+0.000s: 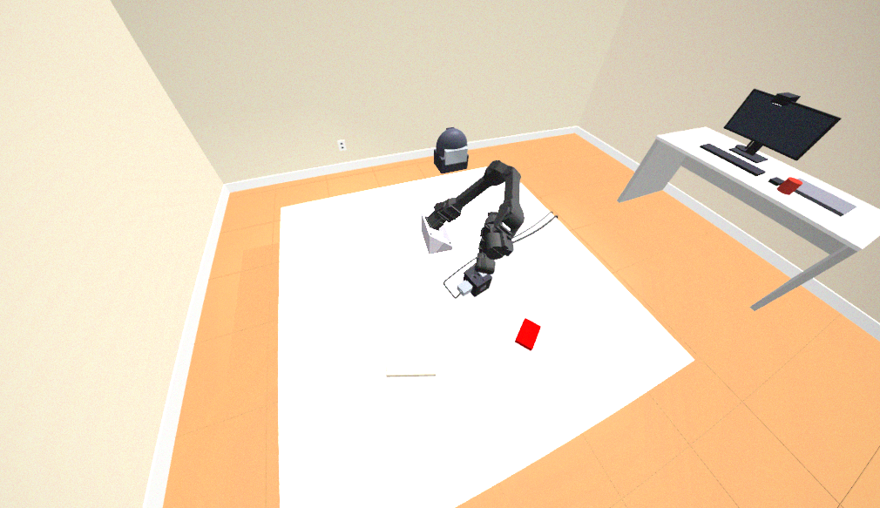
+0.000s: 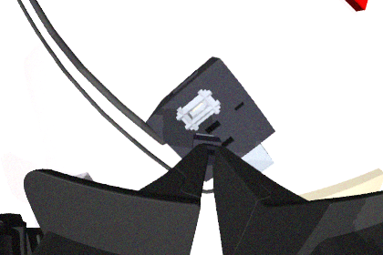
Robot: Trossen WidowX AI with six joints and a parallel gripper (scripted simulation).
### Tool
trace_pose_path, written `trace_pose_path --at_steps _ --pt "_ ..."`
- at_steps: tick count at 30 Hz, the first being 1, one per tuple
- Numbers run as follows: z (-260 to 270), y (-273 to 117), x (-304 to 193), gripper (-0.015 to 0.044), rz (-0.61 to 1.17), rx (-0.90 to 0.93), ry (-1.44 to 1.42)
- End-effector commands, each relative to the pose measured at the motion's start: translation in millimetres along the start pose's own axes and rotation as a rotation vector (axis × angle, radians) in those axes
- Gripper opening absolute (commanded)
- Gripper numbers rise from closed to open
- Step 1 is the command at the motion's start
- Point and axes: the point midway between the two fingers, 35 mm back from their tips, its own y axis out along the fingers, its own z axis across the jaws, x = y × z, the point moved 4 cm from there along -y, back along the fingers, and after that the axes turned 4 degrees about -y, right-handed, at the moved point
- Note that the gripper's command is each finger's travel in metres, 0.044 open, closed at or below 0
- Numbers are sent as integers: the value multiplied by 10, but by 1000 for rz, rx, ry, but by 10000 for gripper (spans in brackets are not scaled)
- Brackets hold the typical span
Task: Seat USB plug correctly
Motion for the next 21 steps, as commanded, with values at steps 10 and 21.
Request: trace_pose_path --at_steps 10,21 --pt "0 1 -2 0 0 0 -346" --pt "0 1 -2 0 0 0 -634"
